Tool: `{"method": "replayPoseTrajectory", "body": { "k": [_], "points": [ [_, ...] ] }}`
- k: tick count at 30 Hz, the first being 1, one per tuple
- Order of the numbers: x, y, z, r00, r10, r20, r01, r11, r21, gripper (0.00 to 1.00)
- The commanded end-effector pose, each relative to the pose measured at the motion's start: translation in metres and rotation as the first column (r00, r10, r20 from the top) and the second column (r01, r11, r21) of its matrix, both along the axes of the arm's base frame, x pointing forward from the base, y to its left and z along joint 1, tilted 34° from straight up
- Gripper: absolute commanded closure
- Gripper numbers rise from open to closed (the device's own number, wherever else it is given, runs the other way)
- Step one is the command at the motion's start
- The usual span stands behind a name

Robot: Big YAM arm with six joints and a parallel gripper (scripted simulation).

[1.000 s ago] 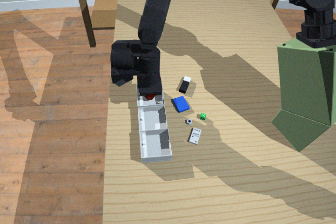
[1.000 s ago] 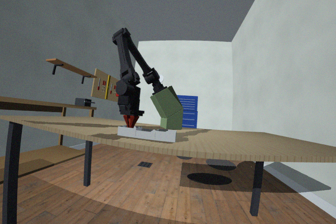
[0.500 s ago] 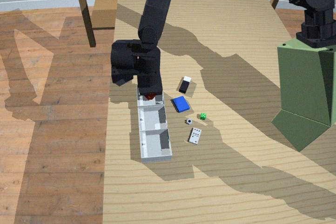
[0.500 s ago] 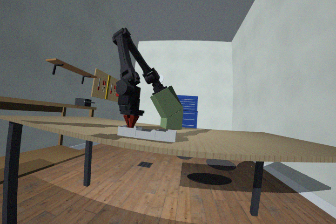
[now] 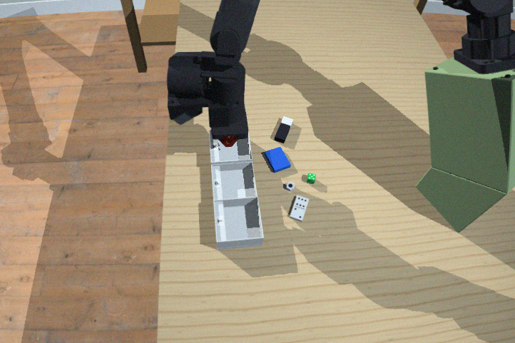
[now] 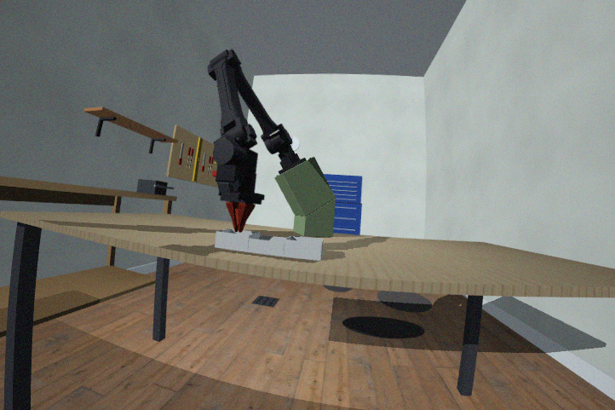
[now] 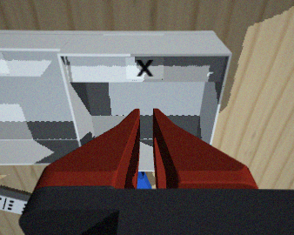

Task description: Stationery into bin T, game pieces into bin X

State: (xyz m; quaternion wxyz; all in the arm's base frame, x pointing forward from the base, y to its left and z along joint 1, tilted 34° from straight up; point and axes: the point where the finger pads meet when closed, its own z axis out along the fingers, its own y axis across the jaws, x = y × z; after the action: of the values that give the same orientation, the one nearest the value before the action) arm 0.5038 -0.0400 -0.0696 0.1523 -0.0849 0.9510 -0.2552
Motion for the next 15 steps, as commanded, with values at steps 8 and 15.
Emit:
{"method": "replayPoseTrajectory", "body": {
  "k": [8,15],
  "points": [
    [-0.004,0.024,0.036,1.0,0.014,0.025,-0.014,1.0,0.004,0.92],
    [-0.013,0.009,0.023,1.0,-0.019,-0.013,0.019,1.0,0.0,0.92]
  ]
}}
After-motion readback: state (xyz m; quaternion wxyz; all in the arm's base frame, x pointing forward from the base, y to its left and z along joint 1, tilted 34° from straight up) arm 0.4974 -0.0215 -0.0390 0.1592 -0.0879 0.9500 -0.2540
